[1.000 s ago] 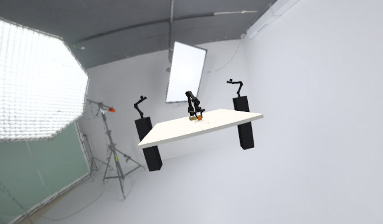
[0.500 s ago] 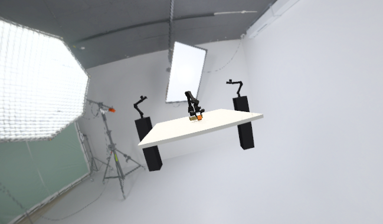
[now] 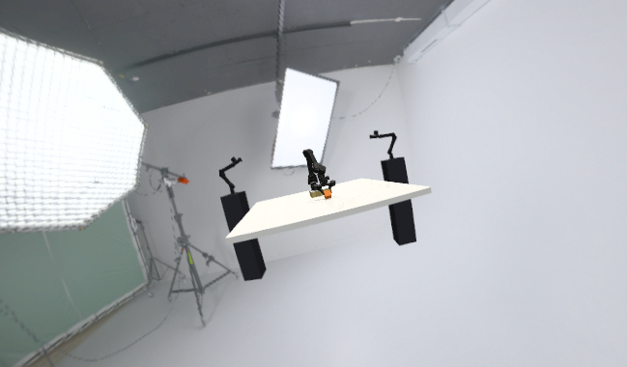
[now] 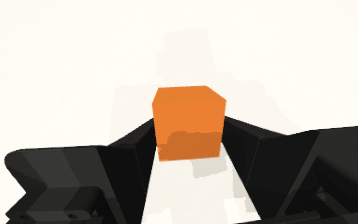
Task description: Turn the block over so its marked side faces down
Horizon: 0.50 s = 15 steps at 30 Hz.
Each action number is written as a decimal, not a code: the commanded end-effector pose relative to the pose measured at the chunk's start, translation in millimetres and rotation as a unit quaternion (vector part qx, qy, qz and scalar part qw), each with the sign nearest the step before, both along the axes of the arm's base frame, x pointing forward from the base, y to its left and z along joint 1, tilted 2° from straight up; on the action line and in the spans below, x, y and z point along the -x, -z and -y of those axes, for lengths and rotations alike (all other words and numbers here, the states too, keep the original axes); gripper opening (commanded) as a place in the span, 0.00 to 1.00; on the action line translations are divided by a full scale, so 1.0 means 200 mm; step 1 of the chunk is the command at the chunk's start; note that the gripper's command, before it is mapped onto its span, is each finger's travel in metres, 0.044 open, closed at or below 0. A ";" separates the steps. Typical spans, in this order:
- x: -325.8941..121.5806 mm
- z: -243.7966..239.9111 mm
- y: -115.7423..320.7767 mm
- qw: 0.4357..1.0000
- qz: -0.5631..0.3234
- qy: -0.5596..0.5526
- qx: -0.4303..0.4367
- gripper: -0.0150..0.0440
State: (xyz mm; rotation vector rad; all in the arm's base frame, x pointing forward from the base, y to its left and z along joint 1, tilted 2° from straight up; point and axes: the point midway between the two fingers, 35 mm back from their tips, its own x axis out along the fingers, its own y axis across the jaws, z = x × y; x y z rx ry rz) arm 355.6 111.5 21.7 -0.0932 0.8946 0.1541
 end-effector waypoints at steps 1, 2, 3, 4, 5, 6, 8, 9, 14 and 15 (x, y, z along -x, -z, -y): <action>-0.01 0.00 0.04 1.000 0.028 -0.001 -0.001 0.25; -0.01 0.00 0.05 0.999 0.035 -0.001 -0.002 0.25; -0.01 0.00 0.06 0.999 0.043 -0.002 -0.003 0.25; -0.01 0.00 0.06 0.999 0.050 -0.002 -0.005 0.25; -0.01 0.00 0.07 0.998 0.057 -0.002 -0.006 0.25; -0.01 0.00 0.07 0.998 0.064 -0.002 -0.007 0.25; -0.01 0.00 0.08 0.997 0.079 -0.002 -0.010 0.25; -0.01 0.00 0.08 0.996 0.086 -0.002 -0.011 0.25; 0.01 0.01 0.09 0.992 0.122 -0.003 -0.017 0.25; 0.01 0.01 0.09 0.991 0.129 -0.002 -0.019 0.25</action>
